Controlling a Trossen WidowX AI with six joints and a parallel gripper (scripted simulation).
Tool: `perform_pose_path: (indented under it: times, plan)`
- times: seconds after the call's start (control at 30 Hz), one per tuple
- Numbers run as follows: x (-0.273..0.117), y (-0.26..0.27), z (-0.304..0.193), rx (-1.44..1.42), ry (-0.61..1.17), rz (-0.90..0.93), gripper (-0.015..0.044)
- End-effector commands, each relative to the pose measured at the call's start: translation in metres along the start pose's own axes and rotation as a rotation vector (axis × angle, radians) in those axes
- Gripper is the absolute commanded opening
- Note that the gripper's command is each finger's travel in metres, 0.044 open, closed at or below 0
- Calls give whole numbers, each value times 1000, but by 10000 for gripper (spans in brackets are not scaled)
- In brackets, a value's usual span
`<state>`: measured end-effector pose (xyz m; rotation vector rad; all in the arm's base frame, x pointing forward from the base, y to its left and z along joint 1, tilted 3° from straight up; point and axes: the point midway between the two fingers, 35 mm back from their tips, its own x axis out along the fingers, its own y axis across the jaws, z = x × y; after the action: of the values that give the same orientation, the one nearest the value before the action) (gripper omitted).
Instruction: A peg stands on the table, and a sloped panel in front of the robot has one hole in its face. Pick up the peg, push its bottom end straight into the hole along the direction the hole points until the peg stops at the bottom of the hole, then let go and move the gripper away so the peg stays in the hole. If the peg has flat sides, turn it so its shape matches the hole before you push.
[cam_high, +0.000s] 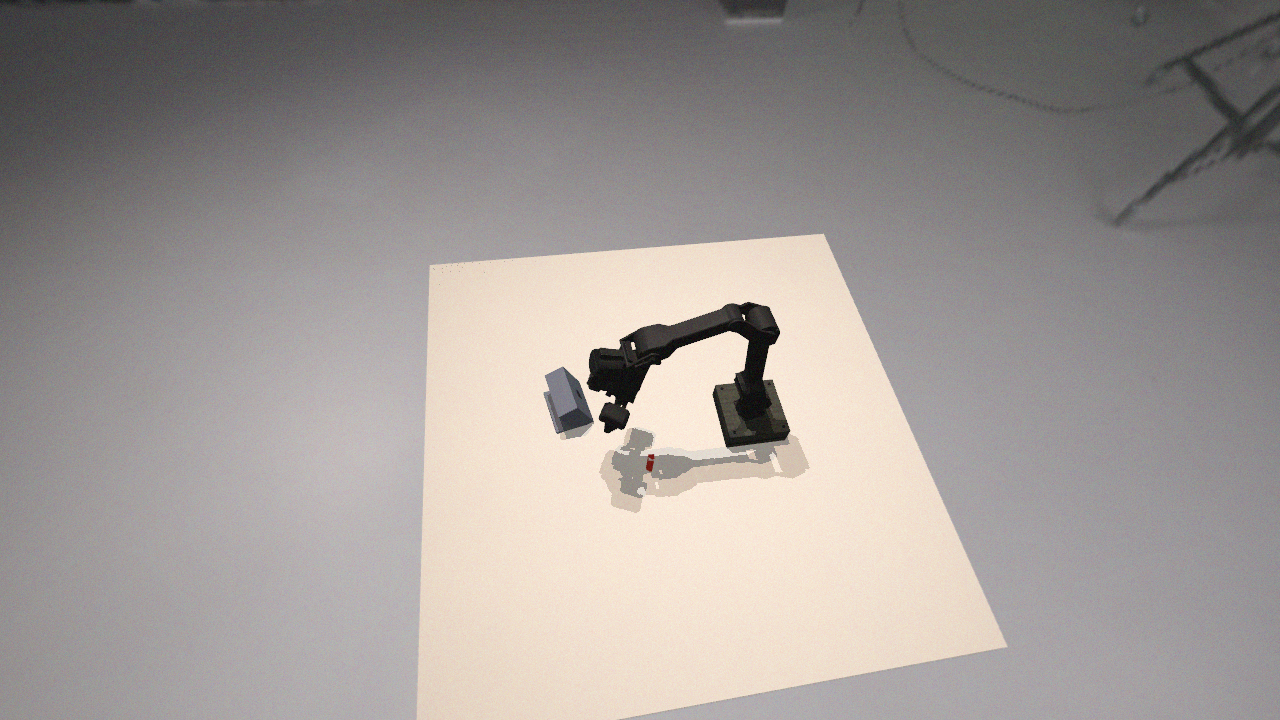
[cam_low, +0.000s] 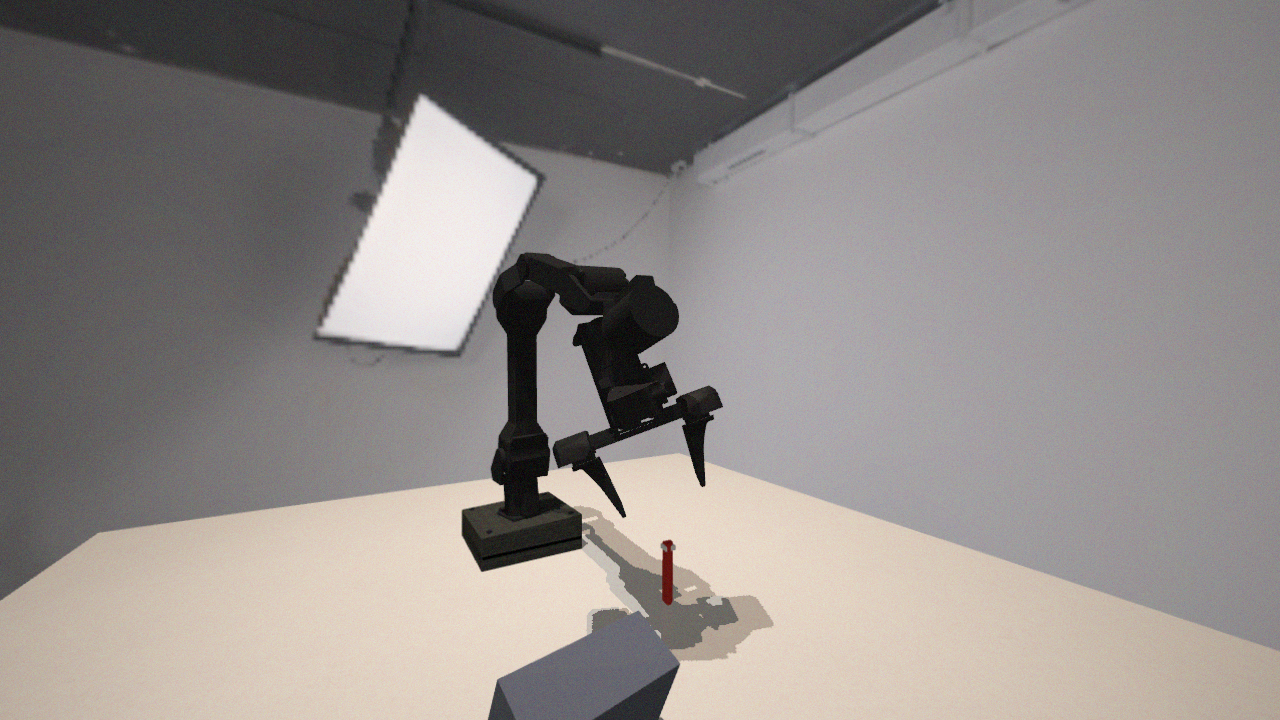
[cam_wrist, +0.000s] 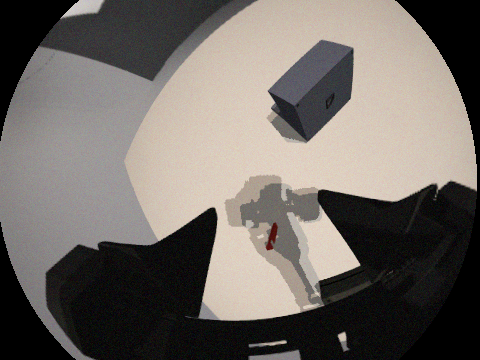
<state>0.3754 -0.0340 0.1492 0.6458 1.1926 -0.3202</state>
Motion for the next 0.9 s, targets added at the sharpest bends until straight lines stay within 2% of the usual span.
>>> perform_pose_path:
  times: [0.0,0.87]
  plan:
    - [17,2,-20,-45,62,-52,440]
    - [53,12,-120,-359,265,-290,440]
